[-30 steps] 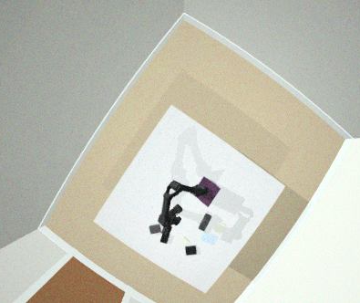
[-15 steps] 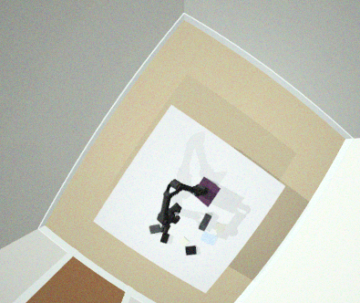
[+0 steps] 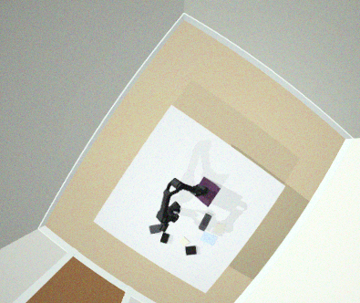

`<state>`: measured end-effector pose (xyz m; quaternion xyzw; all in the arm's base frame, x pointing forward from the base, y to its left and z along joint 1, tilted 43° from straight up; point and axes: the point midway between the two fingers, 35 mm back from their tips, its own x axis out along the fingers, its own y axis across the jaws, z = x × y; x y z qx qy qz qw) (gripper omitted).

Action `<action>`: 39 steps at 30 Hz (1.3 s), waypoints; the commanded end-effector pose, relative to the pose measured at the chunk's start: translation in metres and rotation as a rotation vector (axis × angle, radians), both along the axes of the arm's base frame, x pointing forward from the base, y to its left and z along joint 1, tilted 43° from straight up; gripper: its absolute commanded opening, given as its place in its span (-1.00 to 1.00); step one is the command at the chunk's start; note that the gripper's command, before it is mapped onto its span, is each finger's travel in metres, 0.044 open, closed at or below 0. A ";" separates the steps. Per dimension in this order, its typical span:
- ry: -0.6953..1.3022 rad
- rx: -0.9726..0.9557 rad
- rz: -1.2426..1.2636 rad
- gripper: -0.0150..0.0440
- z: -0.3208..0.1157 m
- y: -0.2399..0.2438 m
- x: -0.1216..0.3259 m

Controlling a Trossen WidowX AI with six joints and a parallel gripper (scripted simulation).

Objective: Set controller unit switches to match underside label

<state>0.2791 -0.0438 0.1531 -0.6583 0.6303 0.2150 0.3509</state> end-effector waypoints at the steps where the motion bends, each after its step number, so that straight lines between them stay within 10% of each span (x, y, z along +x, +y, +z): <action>1: 0.007 0.001 -0.005 0.65 -0.002 -0.005 -0.002; 39: 0.007 -0.001 -0.005 0.65 -0.002 -0.036 -0.003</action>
